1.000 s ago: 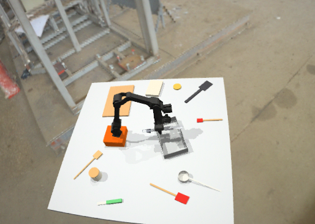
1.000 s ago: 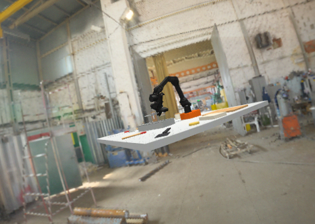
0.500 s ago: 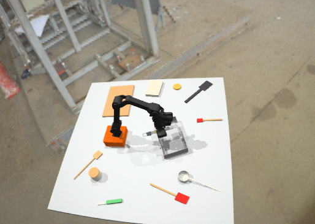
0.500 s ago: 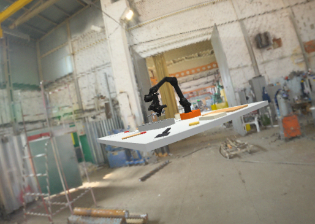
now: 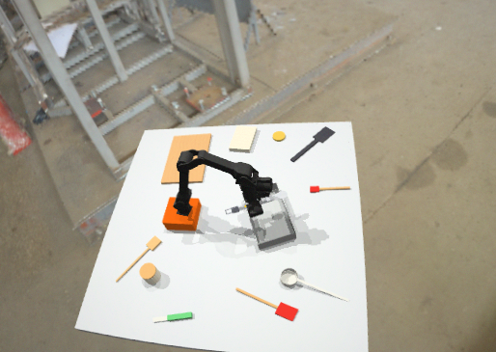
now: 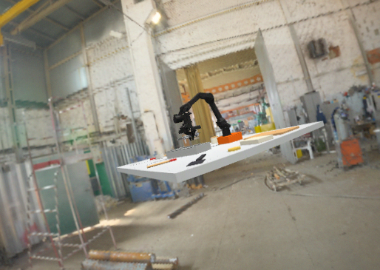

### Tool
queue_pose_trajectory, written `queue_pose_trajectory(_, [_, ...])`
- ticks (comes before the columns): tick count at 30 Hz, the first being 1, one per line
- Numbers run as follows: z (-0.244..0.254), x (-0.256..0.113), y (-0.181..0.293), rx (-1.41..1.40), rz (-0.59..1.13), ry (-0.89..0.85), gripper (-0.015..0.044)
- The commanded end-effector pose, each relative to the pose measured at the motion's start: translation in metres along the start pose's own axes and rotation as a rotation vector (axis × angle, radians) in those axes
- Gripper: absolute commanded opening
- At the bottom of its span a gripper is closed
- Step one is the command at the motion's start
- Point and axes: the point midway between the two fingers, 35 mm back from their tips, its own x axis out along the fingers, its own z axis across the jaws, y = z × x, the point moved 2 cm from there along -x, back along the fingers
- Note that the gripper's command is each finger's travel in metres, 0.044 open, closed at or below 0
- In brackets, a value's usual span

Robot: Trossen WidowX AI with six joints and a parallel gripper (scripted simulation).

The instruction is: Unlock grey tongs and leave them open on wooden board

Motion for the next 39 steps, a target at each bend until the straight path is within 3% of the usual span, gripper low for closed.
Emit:
queue_pose_trajectory(1, [0.012, 0.0, -0.008, 0.044, -0.004, 0.003, -0.015])
queue_pose_trajectory(39, [0.208, 0.009, -0.052, 0.784, -0.005, -0.015, -0.015])
